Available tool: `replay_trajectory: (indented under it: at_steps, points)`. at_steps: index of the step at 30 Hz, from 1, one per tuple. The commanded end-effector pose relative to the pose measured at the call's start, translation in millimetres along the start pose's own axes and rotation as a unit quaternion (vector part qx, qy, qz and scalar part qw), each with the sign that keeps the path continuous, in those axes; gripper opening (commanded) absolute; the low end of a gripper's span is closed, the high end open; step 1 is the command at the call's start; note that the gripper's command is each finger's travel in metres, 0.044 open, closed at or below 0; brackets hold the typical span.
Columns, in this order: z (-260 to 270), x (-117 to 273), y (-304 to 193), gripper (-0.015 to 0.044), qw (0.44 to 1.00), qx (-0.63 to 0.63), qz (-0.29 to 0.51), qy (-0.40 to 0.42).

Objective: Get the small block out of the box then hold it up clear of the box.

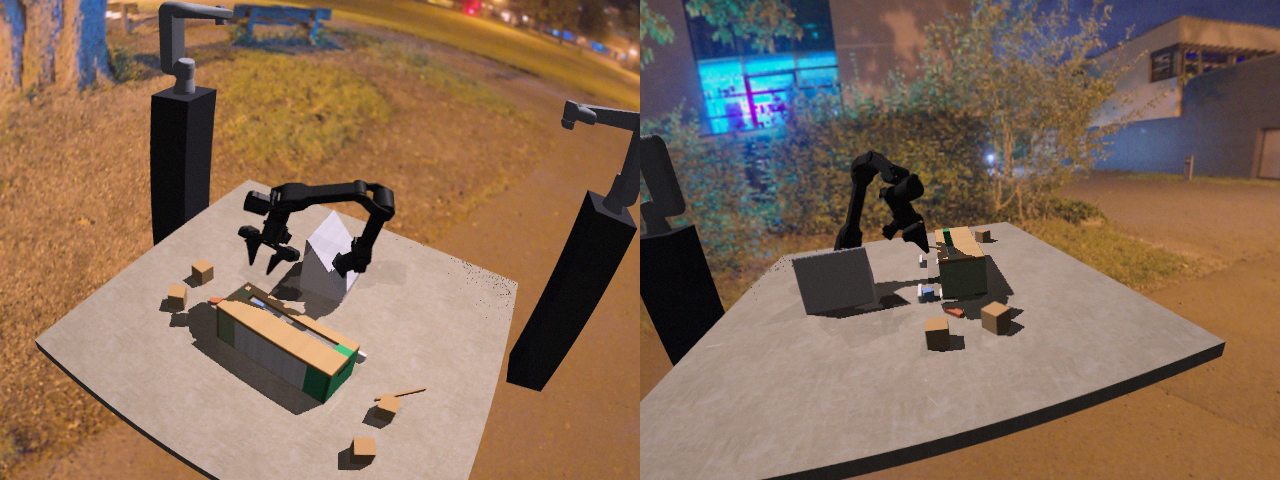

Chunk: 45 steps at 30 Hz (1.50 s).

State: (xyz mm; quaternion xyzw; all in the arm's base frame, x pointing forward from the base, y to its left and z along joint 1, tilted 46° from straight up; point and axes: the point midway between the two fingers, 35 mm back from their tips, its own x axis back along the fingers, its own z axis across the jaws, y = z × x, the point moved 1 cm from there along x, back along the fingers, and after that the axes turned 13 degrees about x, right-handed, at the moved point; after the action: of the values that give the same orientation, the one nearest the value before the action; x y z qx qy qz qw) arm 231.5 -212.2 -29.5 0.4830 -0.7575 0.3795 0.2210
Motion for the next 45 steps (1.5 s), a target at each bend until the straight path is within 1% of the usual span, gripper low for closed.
replay_trajectory:
  at_steps: [1, 3, 5, 9, 11, 23, 45]
  points:
    - [-1.5, -1.6, 1.7, 0.0285, 1.000, -0.020, 0.003, -0.005]
    - [-1.5, -1.6, 1.7, 0.0285, 1.000, -0.020, 0.003, -0.005]
    - [-1.4, -12.2, 4.8, 0.0285, 1.000, -0.020, 0.003, -0.005]
    - [-8.7, -69.0, 27.0, 0.0285, 1.000, -0.020, 0.003, -0.005]
    - [-14.0, -86.1, 36.1, 0.0285, 1.000, -0.020, 0.003, -0.006]
    - [-14.7, -89.2, 37.6, 0.0285, 1.000, -0.020, 0.004, -0.006]
    - [-16.9, -122.1, 50.8, 0.0285, 1.000, -0.020, 0.004, -0.006]
